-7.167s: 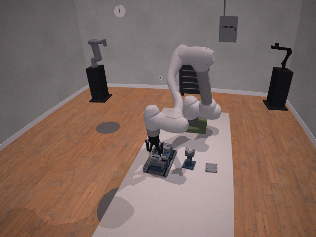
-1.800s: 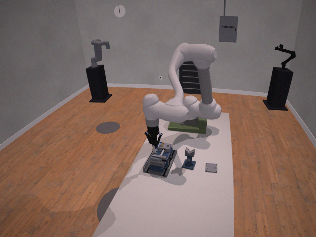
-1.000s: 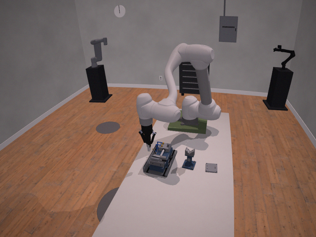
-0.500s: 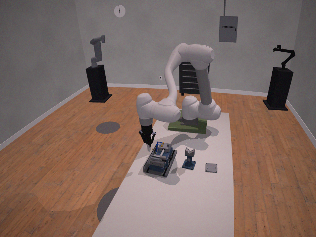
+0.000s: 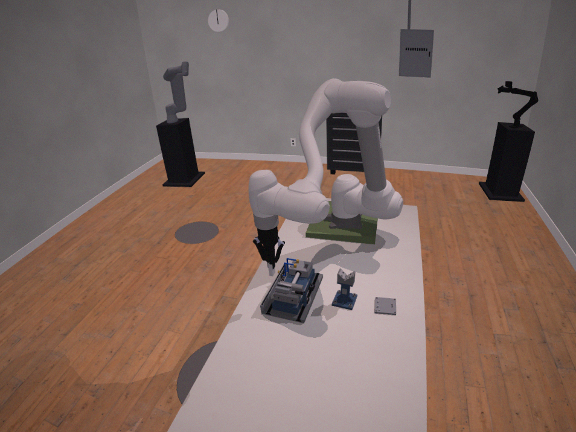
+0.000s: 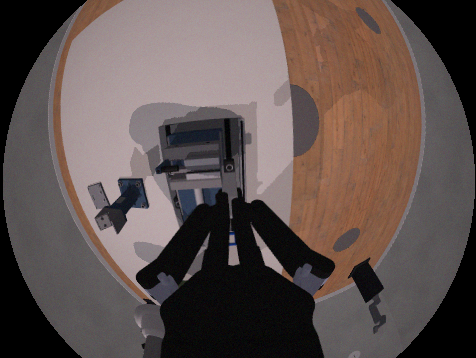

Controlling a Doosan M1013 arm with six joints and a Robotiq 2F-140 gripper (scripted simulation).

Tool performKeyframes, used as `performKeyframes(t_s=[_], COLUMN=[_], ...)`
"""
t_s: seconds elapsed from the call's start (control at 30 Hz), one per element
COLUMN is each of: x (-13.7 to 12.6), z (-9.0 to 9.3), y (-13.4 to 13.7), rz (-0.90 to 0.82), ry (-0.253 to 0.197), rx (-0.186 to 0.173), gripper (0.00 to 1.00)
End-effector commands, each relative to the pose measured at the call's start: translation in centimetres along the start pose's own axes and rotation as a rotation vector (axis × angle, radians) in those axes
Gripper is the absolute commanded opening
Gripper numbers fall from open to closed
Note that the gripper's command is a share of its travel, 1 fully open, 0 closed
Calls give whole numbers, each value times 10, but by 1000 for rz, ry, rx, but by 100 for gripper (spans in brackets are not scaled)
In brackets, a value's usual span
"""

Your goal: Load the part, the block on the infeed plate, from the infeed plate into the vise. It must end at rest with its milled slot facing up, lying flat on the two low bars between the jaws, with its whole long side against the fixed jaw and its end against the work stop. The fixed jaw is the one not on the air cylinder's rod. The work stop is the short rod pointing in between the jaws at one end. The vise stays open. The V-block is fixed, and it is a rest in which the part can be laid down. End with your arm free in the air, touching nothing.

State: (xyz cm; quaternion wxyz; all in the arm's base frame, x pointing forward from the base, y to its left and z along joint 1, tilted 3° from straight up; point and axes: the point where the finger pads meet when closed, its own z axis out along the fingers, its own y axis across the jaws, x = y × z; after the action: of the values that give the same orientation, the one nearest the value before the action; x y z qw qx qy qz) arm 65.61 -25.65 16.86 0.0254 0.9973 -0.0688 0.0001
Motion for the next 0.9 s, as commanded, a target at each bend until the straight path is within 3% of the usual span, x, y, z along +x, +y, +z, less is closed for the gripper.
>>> performKeyframes(t_s=[0.0,0.87], x=[0,1], z=[1,29], y=[0,0], rz=[0,0], ry=[0,0], rx=[0,0], gripper=[0,0])
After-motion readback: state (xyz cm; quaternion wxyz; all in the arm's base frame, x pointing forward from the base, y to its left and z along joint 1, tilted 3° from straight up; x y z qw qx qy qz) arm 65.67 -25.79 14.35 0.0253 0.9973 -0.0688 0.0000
